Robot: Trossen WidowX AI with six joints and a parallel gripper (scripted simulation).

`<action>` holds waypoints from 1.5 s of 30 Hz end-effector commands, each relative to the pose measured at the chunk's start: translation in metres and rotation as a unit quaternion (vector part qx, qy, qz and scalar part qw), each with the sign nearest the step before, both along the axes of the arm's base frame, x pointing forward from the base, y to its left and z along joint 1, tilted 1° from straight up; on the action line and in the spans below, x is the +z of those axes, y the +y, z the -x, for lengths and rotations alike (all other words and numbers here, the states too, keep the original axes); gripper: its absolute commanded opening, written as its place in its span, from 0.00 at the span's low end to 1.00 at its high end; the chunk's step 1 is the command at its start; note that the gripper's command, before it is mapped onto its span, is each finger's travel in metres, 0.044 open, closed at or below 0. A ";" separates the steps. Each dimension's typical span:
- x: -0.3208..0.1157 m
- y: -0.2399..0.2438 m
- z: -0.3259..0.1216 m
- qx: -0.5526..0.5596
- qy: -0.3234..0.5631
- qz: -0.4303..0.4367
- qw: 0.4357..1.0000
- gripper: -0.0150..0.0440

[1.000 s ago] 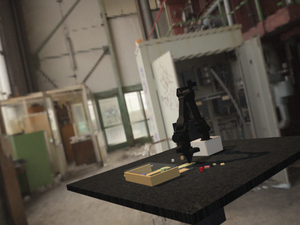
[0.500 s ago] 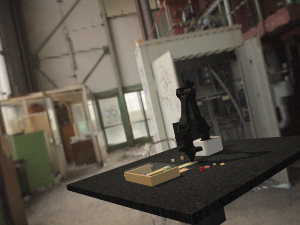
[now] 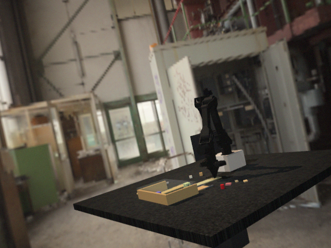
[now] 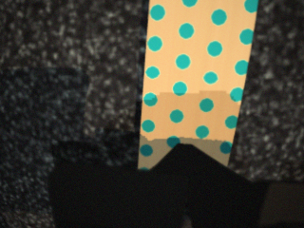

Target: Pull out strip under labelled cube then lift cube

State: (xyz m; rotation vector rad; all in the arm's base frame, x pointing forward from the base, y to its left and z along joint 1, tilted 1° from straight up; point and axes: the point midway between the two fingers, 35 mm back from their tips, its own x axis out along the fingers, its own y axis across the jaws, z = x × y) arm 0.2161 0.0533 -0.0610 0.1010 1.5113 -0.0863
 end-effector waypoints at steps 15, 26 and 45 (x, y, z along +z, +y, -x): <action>-0.005 0.000 0.015 0.002 0.016 0.002 1.000 0.25; -0.005 0.000 0.015 0.002 0.016 0.002 1.000 0.25; 0.034 0.001 0.006 0.002 0.013 0.002 1.000 0.25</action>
